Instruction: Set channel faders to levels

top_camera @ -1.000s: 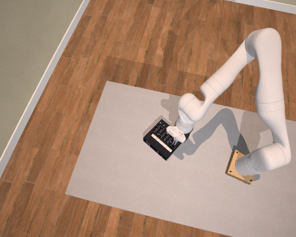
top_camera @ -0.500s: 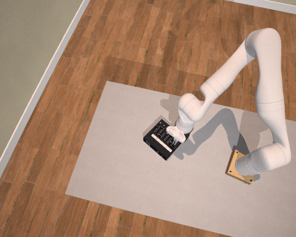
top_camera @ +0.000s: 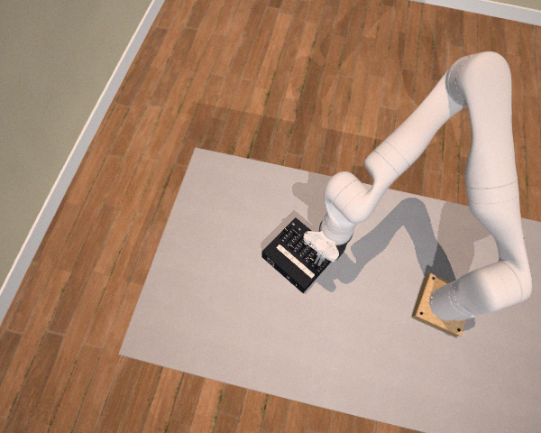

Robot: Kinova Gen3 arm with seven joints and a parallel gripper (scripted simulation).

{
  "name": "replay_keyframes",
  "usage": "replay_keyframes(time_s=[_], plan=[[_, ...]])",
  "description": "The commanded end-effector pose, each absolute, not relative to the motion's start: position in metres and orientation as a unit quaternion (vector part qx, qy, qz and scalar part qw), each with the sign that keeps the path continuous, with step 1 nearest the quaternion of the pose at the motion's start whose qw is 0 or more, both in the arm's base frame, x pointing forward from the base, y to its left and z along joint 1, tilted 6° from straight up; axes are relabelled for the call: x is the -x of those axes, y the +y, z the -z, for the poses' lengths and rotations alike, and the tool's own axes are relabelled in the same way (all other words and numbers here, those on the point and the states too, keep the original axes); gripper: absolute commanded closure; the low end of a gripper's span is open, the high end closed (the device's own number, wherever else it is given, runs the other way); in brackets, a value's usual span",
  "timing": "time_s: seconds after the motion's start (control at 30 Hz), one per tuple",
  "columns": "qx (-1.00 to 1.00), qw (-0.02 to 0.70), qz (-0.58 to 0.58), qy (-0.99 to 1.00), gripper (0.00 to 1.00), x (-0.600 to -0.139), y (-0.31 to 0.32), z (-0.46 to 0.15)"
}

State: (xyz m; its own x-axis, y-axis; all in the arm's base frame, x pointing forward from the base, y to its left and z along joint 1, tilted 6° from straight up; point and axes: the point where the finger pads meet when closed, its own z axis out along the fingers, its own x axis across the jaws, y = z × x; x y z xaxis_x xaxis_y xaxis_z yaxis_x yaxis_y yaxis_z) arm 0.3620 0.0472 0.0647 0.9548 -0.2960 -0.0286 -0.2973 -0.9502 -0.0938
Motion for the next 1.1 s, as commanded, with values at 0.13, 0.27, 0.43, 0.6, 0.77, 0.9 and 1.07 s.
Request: replay_keyframes(time_s=[0.13, 0.27, 0.43, 0.6, 0.77, 0.9, 1.07], plan=[[0.988, 0.049, -0.007, 0.150, 1.00, -0.362, 0.048, -0.060], [0.988, 0.049, -0.007, 0.150, 1.00, -0.362, 0.048, -0.057], [0.988, 0.049, -0.007, 0.150, 1.00, -0.362, 0.049, -0.055], [0.988, 0.049, -0.007, 0.150, 1.00, -0.362, 0.049, -0.052], [0.988, 0.049, -0.007, 0.150, 1.00, -0.362, 0.049, -0.050], [0.988, 0.049, -0.007, 0.150, 1.00, -0.362, 0.049, -0.049], [0.988, 0.049, -0.007, 0.150, 1.00, -0.362, 0.049, -0.048]])
